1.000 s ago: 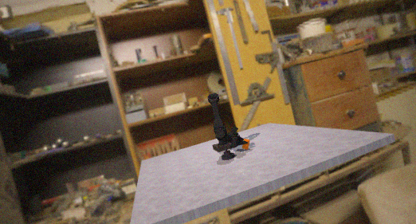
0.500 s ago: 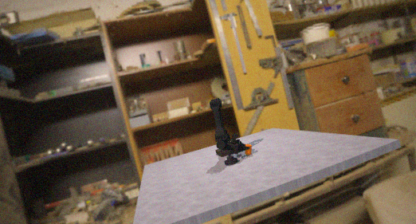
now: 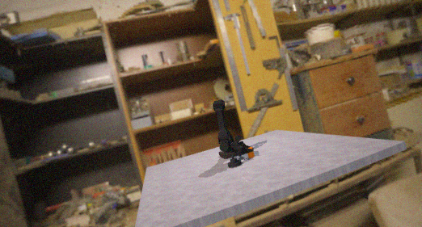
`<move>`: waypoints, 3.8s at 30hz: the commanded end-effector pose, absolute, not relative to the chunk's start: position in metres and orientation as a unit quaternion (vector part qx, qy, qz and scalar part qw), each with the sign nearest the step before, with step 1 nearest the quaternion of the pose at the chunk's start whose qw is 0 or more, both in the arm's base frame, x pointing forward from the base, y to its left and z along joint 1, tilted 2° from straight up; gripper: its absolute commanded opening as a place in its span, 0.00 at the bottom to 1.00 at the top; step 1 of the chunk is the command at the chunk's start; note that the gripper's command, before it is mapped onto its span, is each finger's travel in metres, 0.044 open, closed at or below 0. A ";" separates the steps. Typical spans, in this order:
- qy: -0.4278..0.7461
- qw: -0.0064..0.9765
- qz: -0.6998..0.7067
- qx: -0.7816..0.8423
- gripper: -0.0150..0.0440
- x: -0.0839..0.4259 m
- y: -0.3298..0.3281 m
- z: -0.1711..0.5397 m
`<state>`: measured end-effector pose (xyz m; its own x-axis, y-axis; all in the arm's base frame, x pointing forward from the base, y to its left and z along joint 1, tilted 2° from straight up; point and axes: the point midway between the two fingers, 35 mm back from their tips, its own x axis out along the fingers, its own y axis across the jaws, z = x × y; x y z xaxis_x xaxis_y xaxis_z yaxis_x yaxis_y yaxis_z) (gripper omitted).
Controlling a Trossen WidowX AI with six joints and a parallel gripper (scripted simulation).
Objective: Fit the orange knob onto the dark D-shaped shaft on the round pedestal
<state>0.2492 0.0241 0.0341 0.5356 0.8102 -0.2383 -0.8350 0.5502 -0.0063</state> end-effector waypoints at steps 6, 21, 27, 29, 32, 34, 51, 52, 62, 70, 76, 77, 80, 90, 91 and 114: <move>0.103 0.874 0.471 -0.058 0.69 0.249 0.024 0.035; 0.103 0.874 0.471 -0.058 1.00 0.249 0.024 0.035; 0.103 0.874 0.471 -0.058 1.00 0.250 0.024 0.036; 0.103 0.874 0.471 -0.059 1.00 0.252 0.022 0.050; 0.104 0.874 0.470 -0.060 1.00 0.253 0.020 0.084; 0.104 0.874 0.470 -0.060 1.00 0.250 0.020 0.107; 0.452 0.748 0.456 -0.169 1.00 0.258 0.038 0.104; 0.488 0.728 0.441 -0.194 1.00 0.257 0.038 0.107; 0.604 0.642 0.342 -0.326 1.00 0.252 0.029 0.141; 0.604 0.642 0.342 -0.326 1.00 0.252 0.029 0.141; 0.604 0.642 0.342 -0.326 1.00 0.252 0.029 0.141; 0.607 0.645 0.337 -0.321 1.00 0.252 0.029 0.141; 0.640 0.676 0.267 -0.247 1.00 0.252 0.029 0.140; 0.694 0.719 -0.012 0.044 1.00 0.252 0.029 0.138; 0.694 0.719 -0.012 0.044 1.00 0.252 0.029 0.138; 0.694 0.719 -0.012 0.044 1.00 0.253 0.031 0.106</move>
